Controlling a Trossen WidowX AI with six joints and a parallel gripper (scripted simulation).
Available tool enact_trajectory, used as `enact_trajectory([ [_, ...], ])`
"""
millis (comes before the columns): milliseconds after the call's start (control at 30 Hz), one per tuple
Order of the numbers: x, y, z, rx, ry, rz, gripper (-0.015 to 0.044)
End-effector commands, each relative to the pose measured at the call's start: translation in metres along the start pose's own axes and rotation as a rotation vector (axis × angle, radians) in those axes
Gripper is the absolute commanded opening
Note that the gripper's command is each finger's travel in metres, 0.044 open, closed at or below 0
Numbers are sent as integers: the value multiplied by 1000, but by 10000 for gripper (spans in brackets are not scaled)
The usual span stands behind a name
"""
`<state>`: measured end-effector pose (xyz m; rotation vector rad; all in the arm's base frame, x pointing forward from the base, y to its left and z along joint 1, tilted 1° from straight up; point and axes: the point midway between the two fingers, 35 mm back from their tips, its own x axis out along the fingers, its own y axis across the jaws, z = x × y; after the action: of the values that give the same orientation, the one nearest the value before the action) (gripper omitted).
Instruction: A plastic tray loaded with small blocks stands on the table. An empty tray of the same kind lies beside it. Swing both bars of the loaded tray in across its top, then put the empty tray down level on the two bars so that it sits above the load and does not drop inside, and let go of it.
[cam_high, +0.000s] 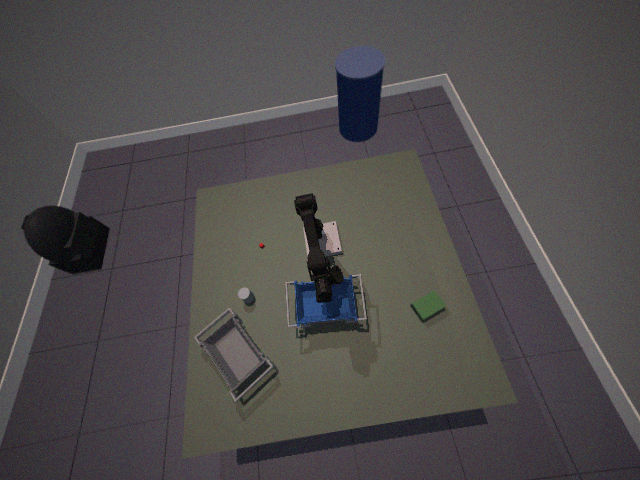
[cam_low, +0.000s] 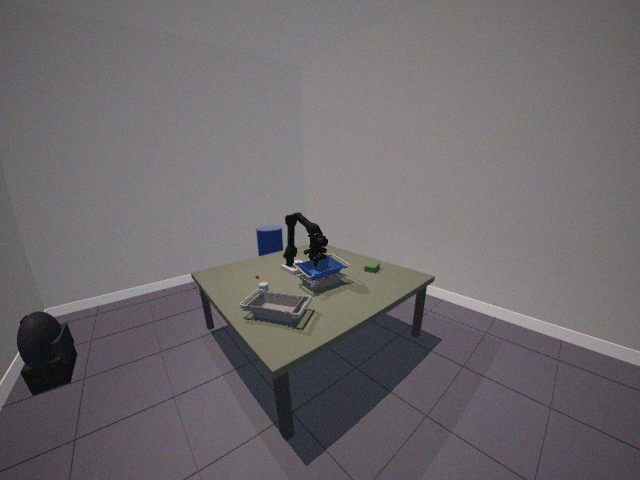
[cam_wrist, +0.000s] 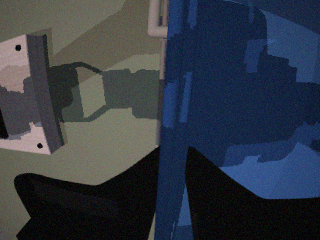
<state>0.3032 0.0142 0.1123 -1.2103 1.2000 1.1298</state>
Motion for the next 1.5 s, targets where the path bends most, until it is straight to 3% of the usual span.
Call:
enact_trajectory([
  [0, 5, 3, 1, -1, -2, 14, 0],
  [1333, 20, 7, 1, -1, -2, 14, 0],
  [1467, 20, 7, 1, -1, -2, 14, 59],
])
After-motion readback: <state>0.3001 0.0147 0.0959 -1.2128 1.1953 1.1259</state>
